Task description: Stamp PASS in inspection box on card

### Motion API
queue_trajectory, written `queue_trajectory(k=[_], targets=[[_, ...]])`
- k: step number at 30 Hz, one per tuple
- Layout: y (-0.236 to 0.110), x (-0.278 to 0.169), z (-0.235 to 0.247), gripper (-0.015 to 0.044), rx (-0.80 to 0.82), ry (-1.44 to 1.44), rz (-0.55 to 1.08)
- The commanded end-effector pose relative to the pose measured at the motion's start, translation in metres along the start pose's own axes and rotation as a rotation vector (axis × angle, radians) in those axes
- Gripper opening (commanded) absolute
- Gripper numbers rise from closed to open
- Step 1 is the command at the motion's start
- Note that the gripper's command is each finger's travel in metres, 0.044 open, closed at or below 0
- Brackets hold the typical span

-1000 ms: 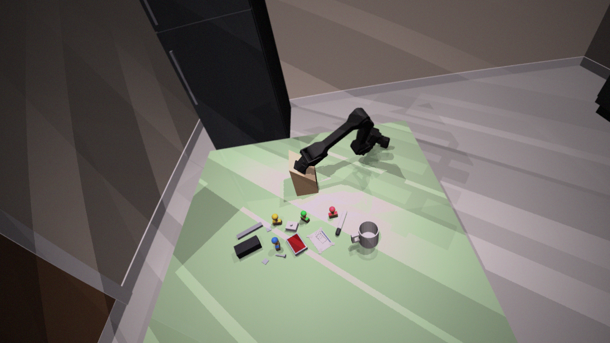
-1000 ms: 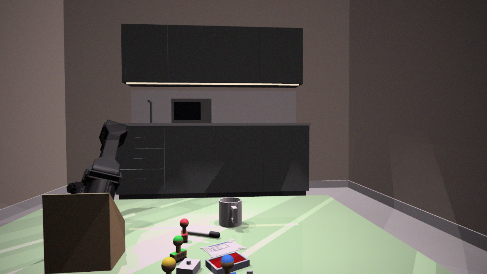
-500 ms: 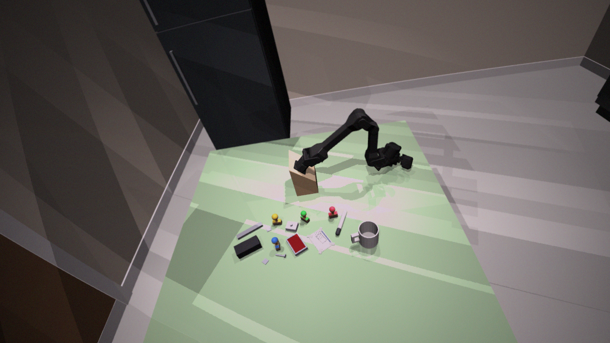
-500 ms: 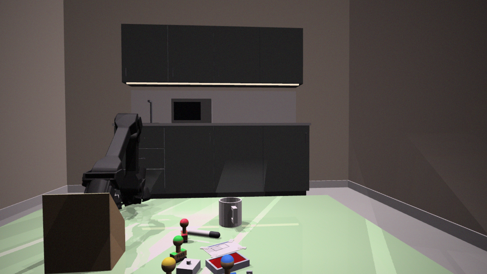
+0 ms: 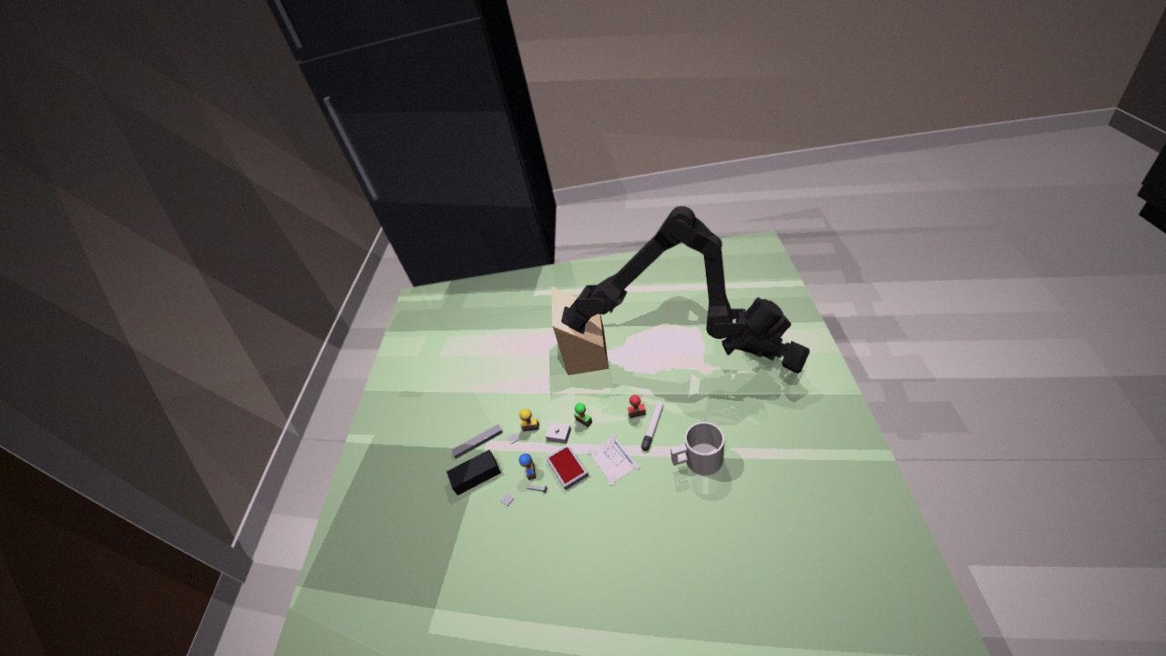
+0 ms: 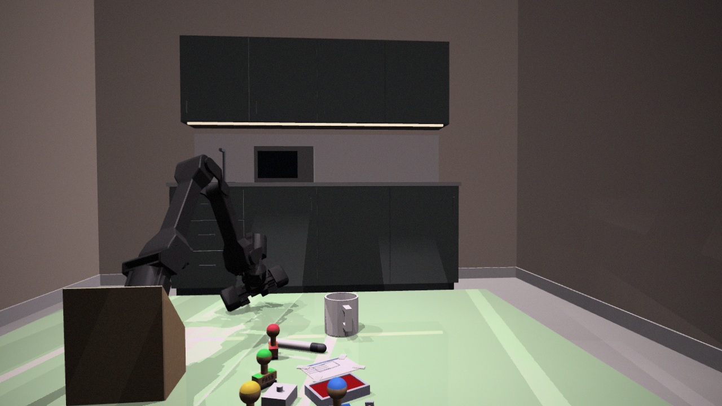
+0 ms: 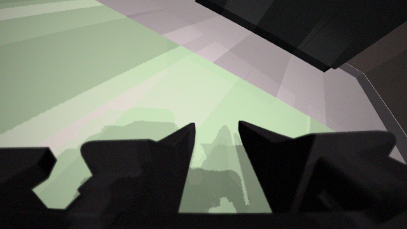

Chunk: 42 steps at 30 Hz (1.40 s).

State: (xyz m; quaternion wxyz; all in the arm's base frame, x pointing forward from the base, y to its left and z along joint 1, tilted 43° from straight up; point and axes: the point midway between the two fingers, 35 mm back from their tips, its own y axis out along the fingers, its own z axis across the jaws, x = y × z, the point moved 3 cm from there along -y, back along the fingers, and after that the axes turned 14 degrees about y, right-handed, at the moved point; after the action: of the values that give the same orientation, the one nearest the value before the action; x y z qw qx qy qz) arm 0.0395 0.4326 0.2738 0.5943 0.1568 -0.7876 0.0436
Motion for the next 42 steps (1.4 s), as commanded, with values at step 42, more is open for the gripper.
queue_trajectory(k=[42], targets=[[-0.397,-0.202,-0.119,0.0213,-0.818,0.974,0.871]])
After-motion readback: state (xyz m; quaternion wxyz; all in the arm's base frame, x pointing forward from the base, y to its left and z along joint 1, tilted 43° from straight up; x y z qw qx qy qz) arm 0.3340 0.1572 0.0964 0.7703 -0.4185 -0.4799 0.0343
